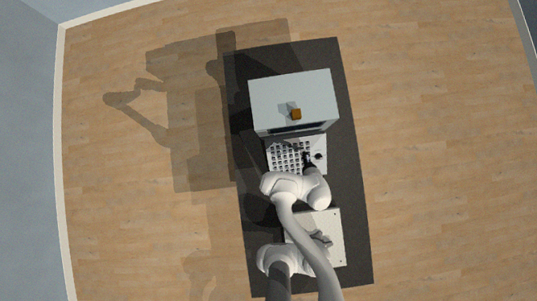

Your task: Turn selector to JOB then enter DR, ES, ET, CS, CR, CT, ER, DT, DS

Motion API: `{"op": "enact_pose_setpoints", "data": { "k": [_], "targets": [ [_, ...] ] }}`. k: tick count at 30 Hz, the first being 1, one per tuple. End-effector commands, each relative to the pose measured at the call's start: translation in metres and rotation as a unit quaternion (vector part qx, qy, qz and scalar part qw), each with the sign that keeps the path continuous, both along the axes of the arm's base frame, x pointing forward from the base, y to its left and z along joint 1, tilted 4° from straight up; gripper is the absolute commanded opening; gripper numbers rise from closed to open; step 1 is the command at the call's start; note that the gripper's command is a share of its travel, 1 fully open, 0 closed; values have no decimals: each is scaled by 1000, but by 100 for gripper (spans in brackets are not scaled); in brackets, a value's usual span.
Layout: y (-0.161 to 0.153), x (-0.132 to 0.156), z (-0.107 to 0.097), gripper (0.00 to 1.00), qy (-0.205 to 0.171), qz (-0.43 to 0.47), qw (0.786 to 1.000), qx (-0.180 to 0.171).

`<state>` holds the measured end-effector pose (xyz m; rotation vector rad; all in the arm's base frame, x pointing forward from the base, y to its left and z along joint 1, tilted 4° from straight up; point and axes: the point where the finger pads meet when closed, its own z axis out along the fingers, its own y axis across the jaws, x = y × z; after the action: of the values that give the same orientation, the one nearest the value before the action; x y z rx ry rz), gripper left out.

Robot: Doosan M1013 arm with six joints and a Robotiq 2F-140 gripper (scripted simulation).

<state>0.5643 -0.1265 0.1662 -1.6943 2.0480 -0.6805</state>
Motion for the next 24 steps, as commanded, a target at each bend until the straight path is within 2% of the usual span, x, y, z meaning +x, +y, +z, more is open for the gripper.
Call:
{"op": "enact_pose_setpoints", "data": {
  "k": [1, 24],
  "targets": [
    [0, 0, 0, 0, 0, 0, 1000, 0],
    [-1, 6, -8, 0, 0, 0, 1000, 0]
  ]
}}
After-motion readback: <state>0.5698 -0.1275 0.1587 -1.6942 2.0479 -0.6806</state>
